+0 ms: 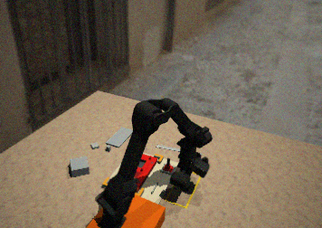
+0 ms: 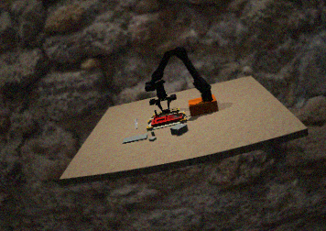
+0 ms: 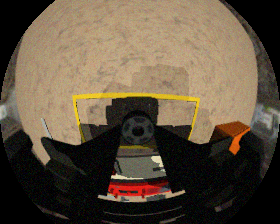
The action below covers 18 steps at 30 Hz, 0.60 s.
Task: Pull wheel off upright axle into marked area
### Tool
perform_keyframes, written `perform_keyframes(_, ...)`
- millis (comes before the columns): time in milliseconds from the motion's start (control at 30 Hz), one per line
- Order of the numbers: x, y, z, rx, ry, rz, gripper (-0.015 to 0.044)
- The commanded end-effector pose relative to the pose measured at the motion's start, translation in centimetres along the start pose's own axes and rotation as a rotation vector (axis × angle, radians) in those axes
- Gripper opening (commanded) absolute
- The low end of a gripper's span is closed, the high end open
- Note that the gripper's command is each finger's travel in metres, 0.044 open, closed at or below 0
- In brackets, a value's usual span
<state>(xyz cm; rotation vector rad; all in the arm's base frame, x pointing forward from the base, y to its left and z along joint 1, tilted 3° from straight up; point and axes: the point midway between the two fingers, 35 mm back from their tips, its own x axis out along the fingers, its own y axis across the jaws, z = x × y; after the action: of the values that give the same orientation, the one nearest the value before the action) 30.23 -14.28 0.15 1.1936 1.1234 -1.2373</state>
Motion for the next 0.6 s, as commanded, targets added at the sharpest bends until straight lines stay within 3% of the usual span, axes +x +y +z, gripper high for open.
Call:
perform_keyframes(0, 0.0, 0.0, 0.0, 0.000, 0.001, -0.001, 0.0184)
perform_keyframes(167, -0.8, 0.1, 0.0, -0.001, 0.001, 0.000, 0.0300)
perform_keyframes(333, -5.7, 0.0, 0.0, -0.004, 0.004, 0.006, 0.0300)
perform_keyframes(500, -6.0, 0.0, 0.0, -0.004, 0.004, 0.006, 0.0300)
perform_keyframes(567, -5.8, -0.6, -0.1, -0.004, -0.003, 0.008, 0.0353)
